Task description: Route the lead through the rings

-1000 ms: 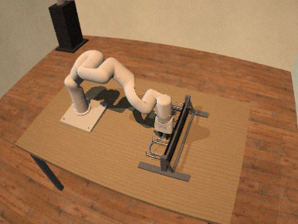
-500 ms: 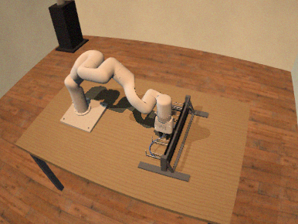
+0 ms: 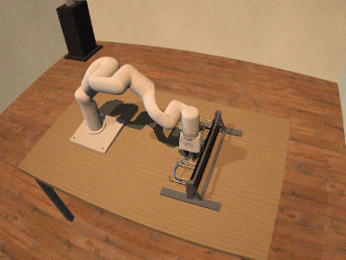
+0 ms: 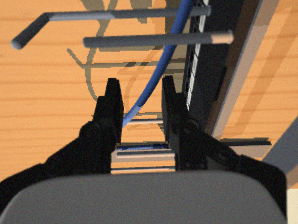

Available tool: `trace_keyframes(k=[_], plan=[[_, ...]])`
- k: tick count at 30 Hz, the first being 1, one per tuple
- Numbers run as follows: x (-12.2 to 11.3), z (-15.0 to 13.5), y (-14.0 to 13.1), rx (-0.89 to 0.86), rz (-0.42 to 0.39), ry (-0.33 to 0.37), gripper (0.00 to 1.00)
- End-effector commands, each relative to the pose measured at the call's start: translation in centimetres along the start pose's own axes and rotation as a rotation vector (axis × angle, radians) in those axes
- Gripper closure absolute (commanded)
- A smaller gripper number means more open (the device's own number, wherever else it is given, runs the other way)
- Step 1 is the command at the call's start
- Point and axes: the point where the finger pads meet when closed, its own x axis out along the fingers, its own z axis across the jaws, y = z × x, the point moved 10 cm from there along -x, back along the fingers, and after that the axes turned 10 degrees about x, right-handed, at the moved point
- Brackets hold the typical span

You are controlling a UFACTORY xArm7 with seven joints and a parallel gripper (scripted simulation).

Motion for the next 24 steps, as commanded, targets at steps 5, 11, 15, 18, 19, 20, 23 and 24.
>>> trace_keyframes(k=[5,11,15,18,19,20,23,24], plan=[[-3.2,0.1,0.0,0.0,0.0,-0.006,0.67],[-4.6,0.1,0.0,0.0,0.0,-0.006,0.67],[-5.9,0.1,0.0,0.0,0.0,-0.006,0.67],[-6.5,0.1,0.0,0.0,0.0,-0.006,0.67],[-6.7,0.1,0.0,0.0,0.0,-0.006,0.67],[-6.9,0.1,0.0,0.0,0.0,-0.006,0.67],[-7.1,0.1,0.0,0.0,0.0,-0.006,0.67],[-7.1,0.1,0.0,0.0,0.0,-0.006,0.67]])
